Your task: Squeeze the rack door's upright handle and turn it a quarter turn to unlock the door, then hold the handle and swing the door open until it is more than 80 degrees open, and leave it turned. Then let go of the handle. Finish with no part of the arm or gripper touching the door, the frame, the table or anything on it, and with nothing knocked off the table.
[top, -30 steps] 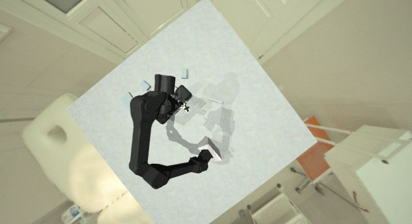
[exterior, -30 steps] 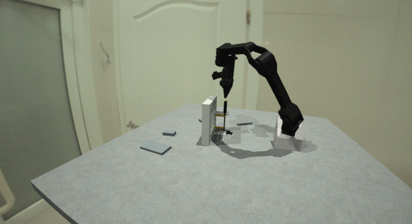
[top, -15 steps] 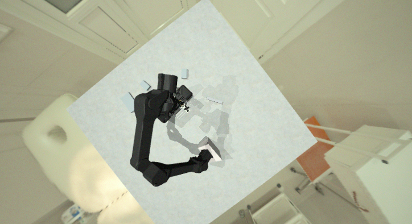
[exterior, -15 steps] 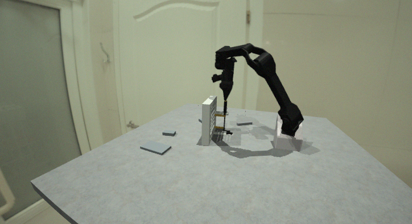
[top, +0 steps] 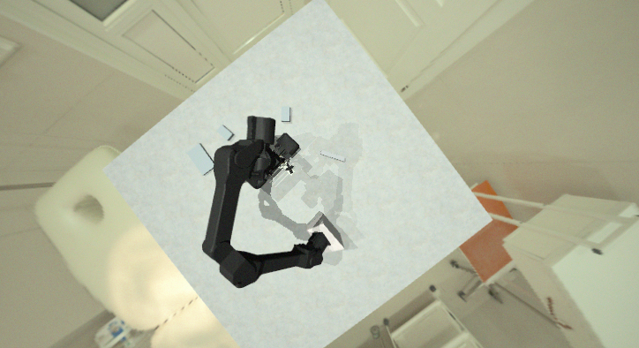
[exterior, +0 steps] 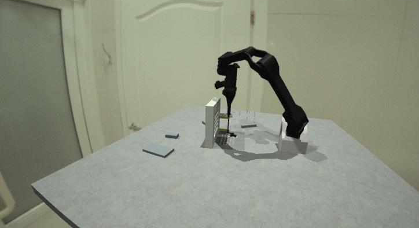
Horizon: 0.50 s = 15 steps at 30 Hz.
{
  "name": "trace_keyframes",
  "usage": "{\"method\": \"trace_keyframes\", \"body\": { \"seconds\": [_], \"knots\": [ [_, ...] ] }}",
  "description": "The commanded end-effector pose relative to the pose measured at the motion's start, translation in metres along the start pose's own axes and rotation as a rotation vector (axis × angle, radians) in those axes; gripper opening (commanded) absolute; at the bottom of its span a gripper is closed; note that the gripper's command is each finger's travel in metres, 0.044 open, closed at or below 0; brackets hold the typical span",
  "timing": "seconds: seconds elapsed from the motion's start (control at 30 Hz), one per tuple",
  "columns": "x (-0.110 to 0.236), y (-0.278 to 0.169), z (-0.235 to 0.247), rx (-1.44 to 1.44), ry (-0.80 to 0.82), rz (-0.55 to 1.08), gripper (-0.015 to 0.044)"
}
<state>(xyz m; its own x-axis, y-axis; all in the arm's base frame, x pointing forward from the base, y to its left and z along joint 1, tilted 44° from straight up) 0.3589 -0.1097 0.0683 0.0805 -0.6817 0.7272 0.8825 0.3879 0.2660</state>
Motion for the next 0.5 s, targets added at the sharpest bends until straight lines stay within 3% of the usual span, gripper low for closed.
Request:
{"method": "trace_keyframes", "body": {
  "seconds": [0.0, 0.47],
  "knots": [
    [-0.006, 0.001, 0.001, -0.001, -0.002, 0.002, 0.0282],
    [-0.029, 0.001, 0.002, 0.000, -0.002, 0.023, 0.0282]
  ]
}}
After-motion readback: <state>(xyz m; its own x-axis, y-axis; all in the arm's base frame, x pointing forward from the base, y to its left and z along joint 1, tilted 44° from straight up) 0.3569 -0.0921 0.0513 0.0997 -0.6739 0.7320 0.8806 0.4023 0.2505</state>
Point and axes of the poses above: the point midway between the two fingers, 35 mm back from their tips, its own x axis back along the fingers, its own z axis across the jaws, y = z × x, the point moved 5 cm from there along x, back along the fingers, and after that the axes turned 14 degrees about x, right-handed, at the moved point
